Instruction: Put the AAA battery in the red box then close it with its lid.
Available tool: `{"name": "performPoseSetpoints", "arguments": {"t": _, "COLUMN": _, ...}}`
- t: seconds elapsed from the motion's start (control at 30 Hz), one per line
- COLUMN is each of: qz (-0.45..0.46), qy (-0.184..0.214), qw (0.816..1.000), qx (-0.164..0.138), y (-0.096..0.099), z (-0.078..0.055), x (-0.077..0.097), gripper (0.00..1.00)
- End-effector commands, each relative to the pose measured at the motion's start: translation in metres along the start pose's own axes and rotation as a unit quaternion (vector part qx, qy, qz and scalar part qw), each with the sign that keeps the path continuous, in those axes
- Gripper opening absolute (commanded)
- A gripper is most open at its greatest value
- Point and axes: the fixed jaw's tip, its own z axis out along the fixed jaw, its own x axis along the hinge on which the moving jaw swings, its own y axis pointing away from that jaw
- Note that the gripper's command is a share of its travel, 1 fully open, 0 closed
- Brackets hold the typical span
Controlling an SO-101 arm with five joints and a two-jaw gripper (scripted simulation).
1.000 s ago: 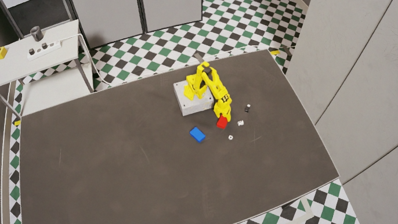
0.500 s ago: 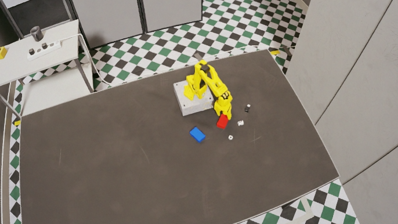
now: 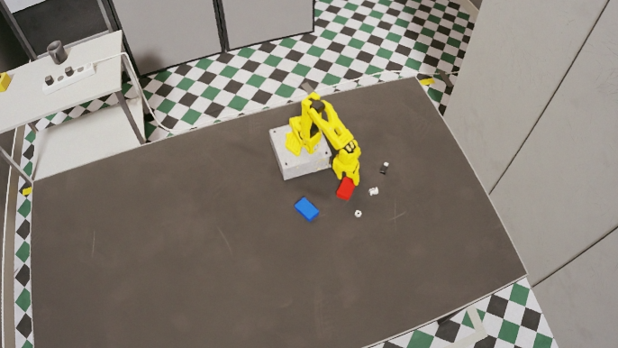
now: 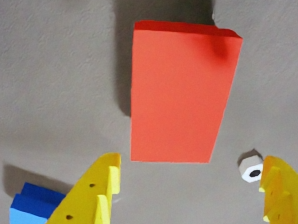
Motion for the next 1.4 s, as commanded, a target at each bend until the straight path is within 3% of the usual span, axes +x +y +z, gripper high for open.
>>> {"name": "performPoseSetpoints", "arguments": {"t": 0.0, "qz": 0.0, "qy": 0.002, "qw": 1.0, "qx": 0.008, "y": -0.0034, "z": -0.0054, "x": -0.0003, "gripper": 0.3}}
{"name": "performPoseSetpoints", "arguments": {"t": 1.37, "qz": 0.0, "qy": 0.002, "qw": 1.0, "qx": 0.008, "y": -0.0045, "z": -0.0094, "x": 0.0001, "gripper": 0.3}}
